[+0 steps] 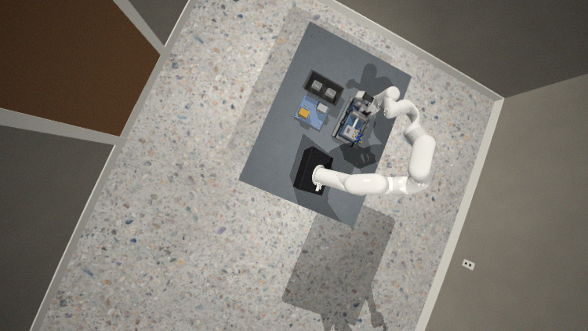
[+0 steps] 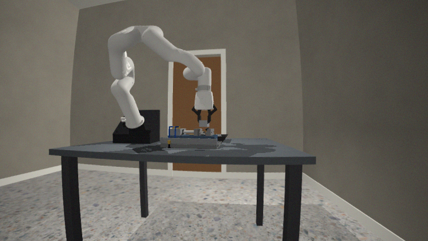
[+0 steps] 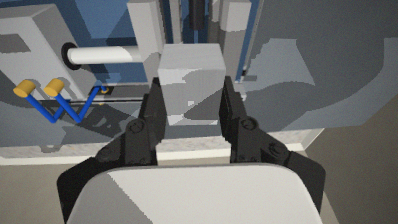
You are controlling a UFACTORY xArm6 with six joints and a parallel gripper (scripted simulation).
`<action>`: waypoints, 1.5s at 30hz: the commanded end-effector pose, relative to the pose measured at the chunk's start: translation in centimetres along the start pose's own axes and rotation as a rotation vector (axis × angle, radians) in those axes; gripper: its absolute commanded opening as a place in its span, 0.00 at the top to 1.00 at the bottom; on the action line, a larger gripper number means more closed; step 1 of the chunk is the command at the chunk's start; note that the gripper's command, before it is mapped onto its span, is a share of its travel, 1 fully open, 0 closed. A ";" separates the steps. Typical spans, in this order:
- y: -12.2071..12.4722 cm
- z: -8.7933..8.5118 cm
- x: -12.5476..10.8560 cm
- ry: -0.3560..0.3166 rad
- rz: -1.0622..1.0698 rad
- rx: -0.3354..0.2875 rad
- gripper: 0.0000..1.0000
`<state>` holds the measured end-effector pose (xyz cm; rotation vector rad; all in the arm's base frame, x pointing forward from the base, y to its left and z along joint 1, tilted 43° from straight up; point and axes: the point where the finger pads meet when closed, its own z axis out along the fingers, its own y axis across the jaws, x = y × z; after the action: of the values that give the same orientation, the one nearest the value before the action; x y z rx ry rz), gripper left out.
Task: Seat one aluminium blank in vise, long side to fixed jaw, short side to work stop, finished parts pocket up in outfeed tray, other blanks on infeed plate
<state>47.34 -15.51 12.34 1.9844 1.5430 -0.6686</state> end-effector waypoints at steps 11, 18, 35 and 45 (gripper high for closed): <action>0.2 0.2 0.0 0.001 0.001 -0.004 1.00; 0.2 0.3 0.0 0.001 0.001 -0.004 1.00; 0.2 0.3 0.0 0.001 0.001 -0.004 1.00; 0.2 0.3 0.0 0.001 0.001 -0.004 1.00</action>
<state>47.35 -15.85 12.02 1.9842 1.5431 -0.6679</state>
